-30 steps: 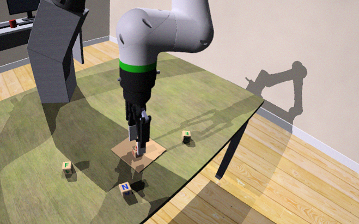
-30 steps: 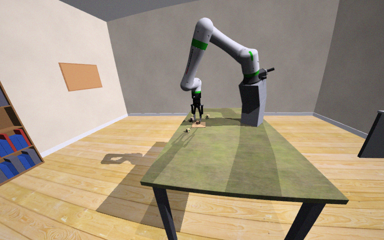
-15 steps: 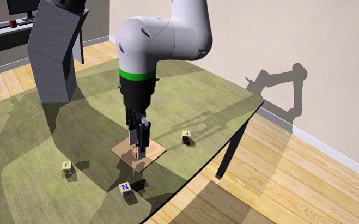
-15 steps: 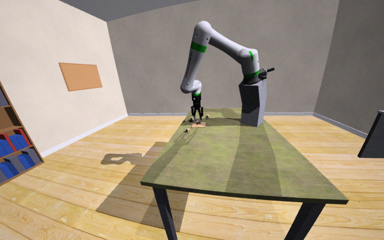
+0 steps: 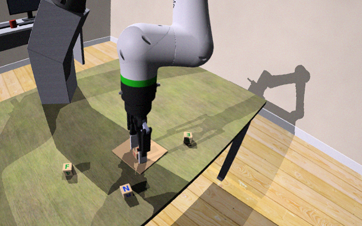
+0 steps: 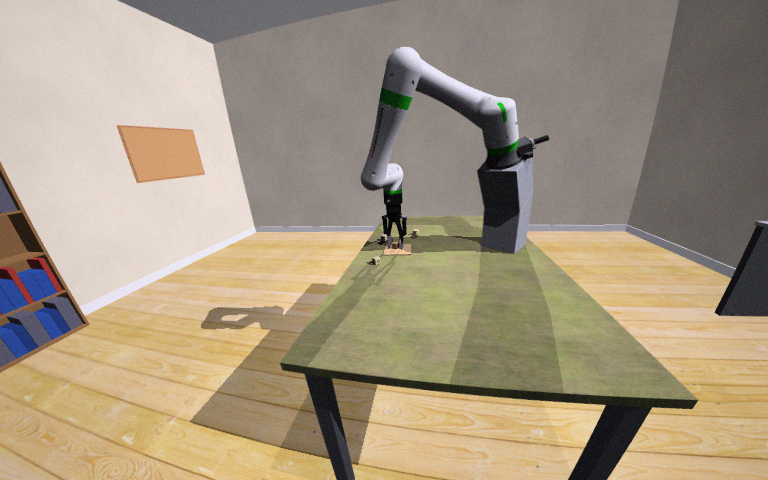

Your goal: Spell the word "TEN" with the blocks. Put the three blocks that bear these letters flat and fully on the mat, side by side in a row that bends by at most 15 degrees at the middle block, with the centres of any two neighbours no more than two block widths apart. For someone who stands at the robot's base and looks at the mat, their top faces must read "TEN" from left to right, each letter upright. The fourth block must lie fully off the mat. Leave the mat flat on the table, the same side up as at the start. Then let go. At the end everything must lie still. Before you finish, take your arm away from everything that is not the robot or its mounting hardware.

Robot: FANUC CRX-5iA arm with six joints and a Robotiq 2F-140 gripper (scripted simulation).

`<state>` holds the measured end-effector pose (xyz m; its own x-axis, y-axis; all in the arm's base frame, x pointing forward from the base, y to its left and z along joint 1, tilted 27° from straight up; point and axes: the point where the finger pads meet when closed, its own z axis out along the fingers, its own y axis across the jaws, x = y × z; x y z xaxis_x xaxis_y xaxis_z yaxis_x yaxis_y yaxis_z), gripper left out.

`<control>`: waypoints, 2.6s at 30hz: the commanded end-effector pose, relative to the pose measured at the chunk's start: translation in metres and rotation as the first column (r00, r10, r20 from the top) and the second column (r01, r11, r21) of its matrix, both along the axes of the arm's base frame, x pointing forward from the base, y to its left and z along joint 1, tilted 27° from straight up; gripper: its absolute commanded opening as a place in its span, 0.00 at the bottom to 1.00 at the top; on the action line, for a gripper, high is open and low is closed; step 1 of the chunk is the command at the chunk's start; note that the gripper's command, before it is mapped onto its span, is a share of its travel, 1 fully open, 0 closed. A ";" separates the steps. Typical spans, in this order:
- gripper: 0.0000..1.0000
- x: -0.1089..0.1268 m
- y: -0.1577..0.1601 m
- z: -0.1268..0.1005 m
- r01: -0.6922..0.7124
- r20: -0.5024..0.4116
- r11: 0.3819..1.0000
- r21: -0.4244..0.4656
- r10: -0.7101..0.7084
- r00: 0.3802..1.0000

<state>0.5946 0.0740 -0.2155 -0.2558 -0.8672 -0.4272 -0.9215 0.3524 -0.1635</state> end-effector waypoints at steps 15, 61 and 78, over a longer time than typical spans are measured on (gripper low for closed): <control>0.28 0.000 0.000 0.000 0.000 0.000 1.000 0.000 0.000 1.000; 0.16 0.000 -0.001 0.001 0.000 0.000 1.000 0.000 0.000 1.000; 0.16 -0.026 -0.032 0.080 0.000 0.000 1.000 0.000 0.000 1.000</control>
